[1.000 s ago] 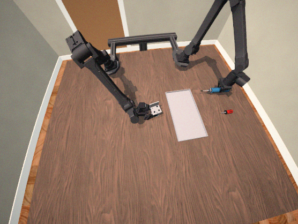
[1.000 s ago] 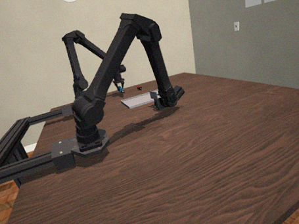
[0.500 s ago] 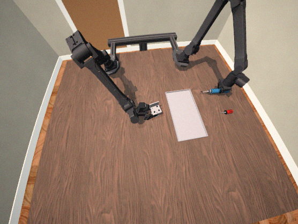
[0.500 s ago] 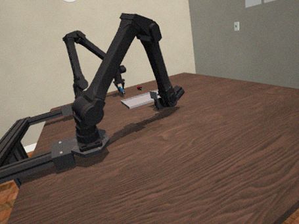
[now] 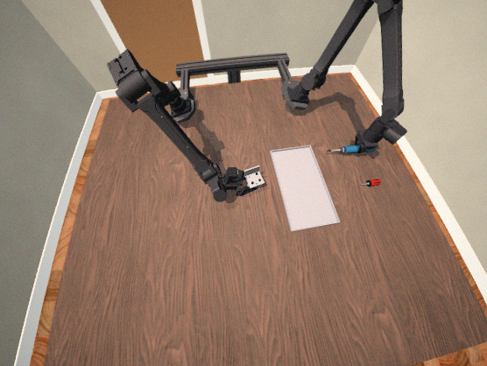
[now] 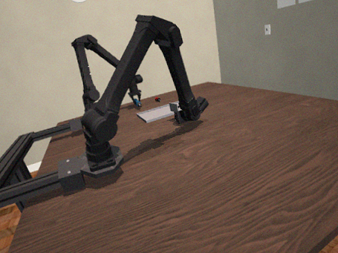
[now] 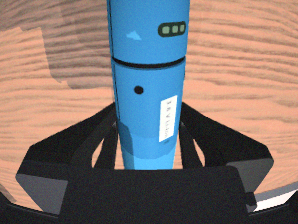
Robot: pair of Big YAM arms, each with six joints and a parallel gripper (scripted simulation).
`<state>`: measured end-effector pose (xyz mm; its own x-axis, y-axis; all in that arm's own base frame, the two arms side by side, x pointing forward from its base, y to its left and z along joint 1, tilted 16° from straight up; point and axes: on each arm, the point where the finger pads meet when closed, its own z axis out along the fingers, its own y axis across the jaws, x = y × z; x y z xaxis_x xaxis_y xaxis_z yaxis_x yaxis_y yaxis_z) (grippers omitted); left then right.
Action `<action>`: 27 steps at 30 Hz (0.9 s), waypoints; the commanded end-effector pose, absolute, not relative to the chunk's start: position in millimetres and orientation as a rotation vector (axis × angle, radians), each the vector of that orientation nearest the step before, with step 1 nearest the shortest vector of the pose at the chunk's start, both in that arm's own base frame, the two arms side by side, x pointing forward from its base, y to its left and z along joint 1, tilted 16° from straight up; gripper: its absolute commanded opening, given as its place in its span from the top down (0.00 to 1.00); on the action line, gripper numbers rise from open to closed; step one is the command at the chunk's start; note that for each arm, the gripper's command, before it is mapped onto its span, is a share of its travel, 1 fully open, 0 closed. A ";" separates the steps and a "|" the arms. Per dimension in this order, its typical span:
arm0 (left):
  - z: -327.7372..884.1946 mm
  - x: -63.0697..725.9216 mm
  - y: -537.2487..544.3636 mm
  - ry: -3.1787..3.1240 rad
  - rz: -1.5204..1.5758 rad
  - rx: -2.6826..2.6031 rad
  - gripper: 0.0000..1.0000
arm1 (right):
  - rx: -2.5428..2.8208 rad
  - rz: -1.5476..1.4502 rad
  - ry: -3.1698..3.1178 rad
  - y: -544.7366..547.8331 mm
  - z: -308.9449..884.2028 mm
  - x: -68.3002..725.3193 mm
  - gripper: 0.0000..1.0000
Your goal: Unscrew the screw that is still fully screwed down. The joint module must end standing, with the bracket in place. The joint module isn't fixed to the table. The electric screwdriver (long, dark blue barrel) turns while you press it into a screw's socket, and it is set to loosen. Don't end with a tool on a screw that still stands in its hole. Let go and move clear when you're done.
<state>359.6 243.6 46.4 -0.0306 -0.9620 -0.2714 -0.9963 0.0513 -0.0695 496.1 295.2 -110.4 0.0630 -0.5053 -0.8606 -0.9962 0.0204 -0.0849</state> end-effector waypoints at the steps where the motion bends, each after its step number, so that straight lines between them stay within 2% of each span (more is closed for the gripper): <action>1: 46.0 362.0 247.7 2.085 0.196 -1.982 0.58 | -1.585 0.803 1.516 299.8 -101.9 506.8 0.41; 27: 40.7 369.2 252.2 2.069 0.191 -1.979 0.58 | -1.585 0.803 1.516 299.8 -101.9 506.8 0.41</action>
